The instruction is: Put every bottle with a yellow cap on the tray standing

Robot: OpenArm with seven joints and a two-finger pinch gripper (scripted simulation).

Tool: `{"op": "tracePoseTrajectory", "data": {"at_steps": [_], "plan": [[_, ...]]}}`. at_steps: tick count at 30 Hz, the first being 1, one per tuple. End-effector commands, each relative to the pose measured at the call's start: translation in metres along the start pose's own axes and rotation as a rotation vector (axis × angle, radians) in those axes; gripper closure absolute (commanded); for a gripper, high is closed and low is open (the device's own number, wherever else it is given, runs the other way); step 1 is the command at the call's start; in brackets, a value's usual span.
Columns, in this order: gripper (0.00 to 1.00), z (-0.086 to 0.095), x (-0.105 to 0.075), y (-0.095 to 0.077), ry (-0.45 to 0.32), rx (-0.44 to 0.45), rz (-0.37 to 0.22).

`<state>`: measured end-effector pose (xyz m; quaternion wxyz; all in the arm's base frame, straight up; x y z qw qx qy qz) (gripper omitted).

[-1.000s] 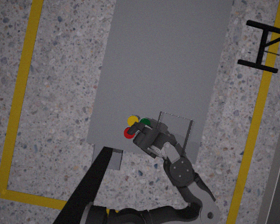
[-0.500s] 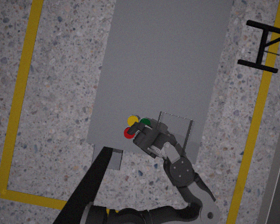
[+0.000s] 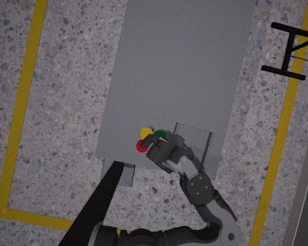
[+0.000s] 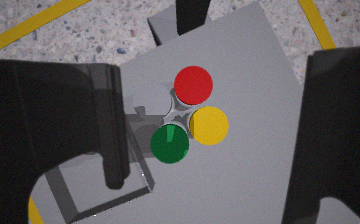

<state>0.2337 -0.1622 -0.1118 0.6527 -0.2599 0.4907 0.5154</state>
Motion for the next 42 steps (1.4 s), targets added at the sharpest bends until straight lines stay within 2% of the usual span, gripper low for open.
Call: {"op": "tracePoseTrajectory", "data": {"at_steps": [1, 33, 42], "plan": [[0.58, 0.001, -0.001, 0.000, -0.002, -0.002, -0.003], [0.58, 0.001, -0.001, 0.000, -0.002, -0.002, -0.003], [0.58, 0.003, -0.003, -0.017, 0.172, 0.126, -0.119]]}}
Point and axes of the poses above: the point where the finger pads meet when closed, its own x axis out along the fingers, its own z axis across the jaws, y = z × x, the point moved 10 cm from there along -x, back along the fingers, and after that the axes turned 8 degrees about -x, right-handed, at the moved point
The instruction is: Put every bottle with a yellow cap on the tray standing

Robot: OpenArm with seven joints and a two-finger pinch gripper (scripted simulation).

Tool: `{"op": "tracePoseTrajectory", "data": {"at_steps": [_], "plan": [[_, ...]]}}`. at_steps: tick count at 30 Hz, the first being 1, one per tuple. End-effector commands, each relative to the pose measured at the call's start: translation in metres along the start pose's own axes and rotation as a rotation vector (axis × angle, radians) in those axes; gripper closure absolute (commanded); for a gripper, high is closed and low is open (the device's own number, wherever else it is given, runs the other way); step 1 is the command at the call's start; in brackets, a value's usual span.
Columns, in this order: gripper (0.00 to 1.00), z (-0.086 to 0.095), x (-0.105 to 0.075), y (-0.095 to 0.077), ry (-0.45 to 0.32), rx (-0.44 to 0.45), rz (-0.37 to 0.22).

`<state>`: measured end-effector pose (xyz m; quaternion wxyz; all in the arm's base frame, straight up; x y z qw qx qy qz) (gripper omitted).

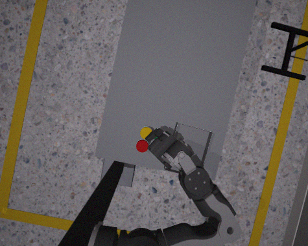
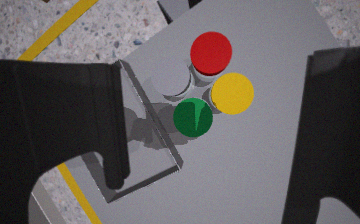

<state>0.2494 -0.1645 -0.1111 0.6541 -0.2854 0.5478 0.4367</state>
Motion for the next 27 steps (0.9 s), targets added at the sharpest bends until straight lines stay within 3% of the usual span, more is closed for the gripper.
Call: {"op": "tracePoseTrajectory", "data": {"at_steps": [1, 9, 18, 25, 27], "plan": [[0.58, -0.001, 0.000, -0.004, 0.051, 0.036, -0.032], [0.58, 0.001, -0.001, -0.005, 0.059, 0.049, -0.041], [0.58, 0.005, -0.004, -0.018, 0.220, 0.204, -0.133], [0.58, 0.005, -0.004, -0.018, 0.220, 0.204, -0.133], [0.58, 0.004, 0.007, -0.020, 0.211, 0.202, -0.133]]}}
Point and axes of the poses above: the point where the finger pads meet when closed, its own x axis out along the fingers, its own z axis across the jaws, y = z × x, the point moved 10 cm from there along -x, back along the fingers, and after that the axes turned 8 degrees about -x, right-handed, at the moved point
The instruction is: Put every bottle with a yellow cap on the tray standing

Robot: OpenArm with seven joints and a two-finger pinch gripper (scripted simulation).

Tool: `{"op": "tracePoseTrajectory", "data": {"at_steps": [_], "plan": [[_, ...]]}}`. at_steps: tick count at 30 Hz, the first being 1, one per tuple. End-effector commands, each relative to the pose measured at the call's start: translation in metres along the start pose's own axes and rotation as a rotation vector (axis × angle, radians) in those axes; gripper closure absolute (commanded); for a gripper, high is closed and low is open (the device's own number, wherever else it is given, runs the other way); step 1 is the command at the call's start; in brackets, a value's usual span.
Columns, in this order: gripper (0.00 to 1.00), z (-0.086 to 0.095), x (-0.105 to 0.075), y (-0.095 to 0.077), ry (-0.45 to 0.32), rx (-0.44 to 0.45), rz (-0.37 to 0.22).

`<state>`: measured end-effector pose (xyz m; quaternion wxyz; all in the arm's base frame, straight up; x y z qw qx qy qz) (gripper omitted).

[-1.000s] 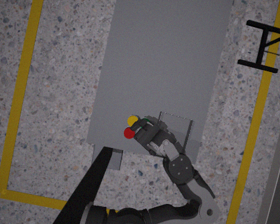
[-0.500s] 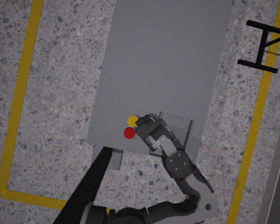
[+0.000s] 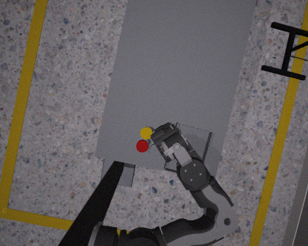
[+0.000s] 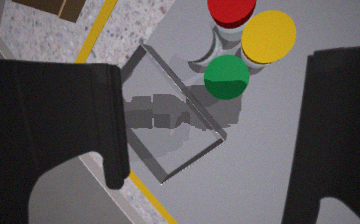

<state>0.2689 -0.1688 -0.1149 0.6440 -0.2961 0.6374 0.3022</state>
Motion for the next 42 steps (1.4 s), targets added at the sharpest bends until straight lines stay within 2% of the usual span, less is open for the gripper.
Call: {"op": "tracePoseTrajectory", "data": {"at_steps": [1, 8, 15, 25, 32, 42], "plan": [[0.58, 0.001, 0.010, -0.001, -0.005, -0.002, -0.005], [0.58, 0.004, 0.051, -0.005, -0.006, 0.007, -0.008], [0.58, 0.004, 0.051, -0.005, -0.006, 0.007, -0.008], [0.58, -0.001, 0.113, 0.001, 0.004, -0.002, -0.005], [0.58, -0.001, 0.113, 0.001, 0.004, -0.002, -0.005], [0.58, -0.001, 0.133, 0.000, 0.005, -0.002, -0.004]]}}
Point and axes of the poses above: the point where the finger pads meet when closed, its own x axis out along the fingers, its own z axis across the jaws, y = z × x, the point moved 10 cm from there along -x, back along the fingers, and after that the axes turned 8 degrees about -x, right-handed, at the moved point
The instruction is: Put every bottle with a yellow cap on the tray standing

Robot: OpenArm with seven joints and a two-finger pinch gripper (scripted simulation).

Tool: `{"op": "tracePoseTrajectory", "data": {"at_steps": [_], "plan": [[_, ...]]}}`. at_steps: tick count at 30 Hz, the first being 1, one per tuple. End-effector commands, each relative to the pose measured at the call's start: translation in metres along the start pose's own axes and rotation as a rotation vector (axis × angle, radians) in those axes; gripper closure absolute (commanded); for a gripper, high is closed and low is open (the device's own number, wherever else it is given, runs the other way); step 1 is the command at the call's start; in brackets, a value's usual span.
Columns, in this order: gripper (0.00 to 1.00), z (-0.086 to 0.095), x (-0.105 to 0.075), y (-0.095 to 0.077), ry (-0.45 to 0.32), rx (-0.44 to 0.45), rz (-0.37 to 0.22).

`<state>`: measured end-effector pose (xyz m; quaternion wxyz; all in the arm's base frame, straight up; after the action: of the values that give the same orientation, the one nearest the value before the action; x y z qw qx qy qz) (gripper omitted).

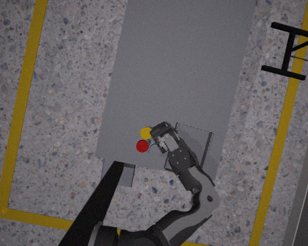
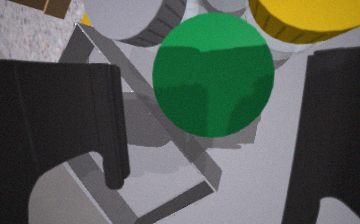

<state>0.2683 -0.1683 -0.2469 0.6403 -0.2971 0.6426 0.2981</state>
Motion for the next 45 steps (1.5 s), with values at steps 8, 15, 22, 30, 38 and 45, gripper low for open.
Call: {"op": "tracePoseTrajectory", "data": {"at_steps": [8, 15, 22, 30, 38, 45], "plan": [[0.58, 0.000, 0.003, 0.000, -0.006, -0.004, -0.002], [0.58, 0.001, 0.020, 0.000, -0.009, -0.006, -0.003], [0.58, 0.001, 0.025, 0.000, -0.010, -0.007, -0.003], [0.58, 0.001, 0.029, 0.000, -0.010, -0.006, -0.003], [0.58, 0.001, 0.031, 0.000, -0.013, -0.008, -0.004], [1.00, 0.001, 0.030, -0.001, -0.010, -0.005, -0.005]]}}
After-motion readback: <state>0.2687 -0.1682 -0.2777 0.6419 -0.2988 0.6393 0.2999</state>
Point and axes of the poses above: the point where the finger pads meet when closed, its own x axis out along the fingers, its own z axis across the jaws, y = z × x, the point moved 10 cm from there along -x, back along the fingers, and after that the axes turned 8 degrees about -x, right-handed, at the moved point
